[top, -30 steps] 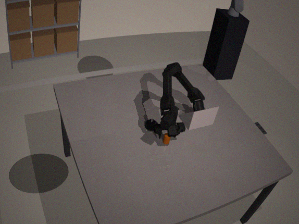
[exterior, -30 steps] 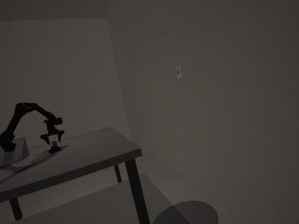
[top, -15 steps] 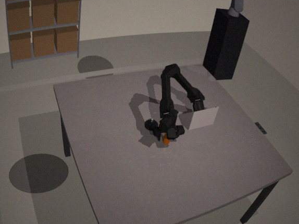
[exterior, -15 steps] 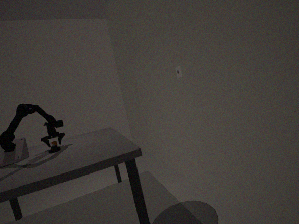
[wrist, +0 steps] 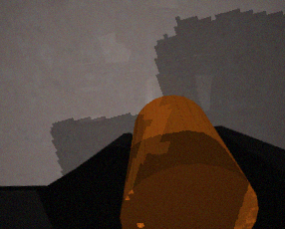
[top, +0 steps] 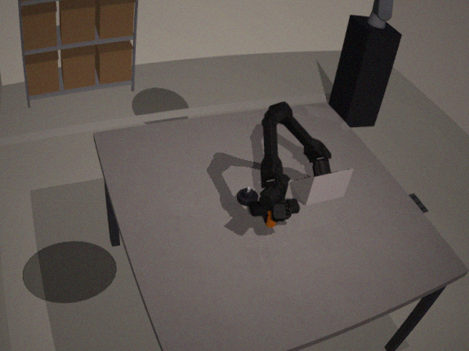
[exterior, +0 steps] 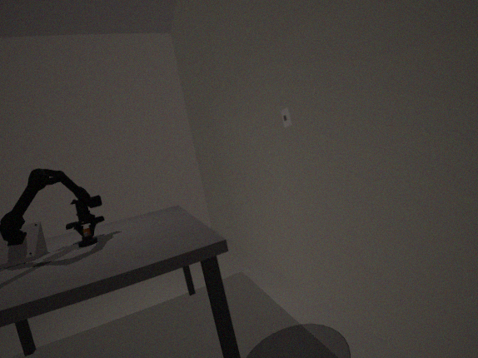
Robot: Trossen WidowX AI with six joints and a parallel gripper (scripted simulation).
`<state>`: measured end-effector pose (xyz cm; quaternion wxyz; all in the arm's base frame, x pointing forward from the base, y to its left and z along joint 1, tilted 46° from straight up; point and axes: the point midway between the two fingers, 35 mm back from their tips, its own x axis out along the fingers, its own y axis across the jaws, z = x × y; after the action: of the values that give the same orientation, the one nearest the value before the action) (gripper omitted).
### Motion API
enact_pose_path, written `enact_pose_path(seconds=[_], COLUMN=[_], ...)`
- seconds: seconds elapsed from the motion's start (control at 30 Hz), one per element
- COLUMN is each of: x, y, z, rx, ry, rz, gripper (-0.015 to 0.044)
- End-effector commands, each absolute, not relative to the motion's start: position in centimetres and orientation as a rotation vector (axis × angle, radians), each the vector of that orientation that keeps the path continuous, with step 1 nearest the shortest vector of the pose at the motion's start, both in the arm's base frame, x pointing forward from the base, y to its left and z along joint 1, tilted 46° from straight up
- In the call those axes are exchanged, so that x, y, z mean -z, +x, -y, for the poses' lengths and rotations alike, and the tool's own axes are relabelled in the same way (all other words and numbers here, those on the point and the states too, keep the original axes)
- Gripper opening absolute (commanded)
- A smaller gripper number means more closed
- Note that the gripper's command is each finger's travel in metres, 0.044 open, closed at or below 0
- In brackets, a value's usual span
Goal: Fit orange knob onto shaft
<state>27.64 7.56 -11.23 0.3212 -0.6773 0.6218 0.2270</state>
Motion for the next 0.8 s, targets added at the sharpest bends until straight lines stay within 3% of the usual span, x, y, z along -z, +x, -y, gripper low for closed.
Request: enact_pose_path(seconds=[0.0, 0.07, 0.23, 0.77], x=[11.2, 11.2, 10.8, 7.8], y=[27.7, 27.7, 27.7, 27.7], z=[-7.5, -7.5, -8.1, -11.8], rx=[-0.598, -0.598, -0.6, -0.607], ry=[-1.787, -1.787, -1.787, -1.782], rz=[-1.632, -1.632, -1.63, -1.624], gripper=[0.0151, 0.0138, 0.0006, 0.0])
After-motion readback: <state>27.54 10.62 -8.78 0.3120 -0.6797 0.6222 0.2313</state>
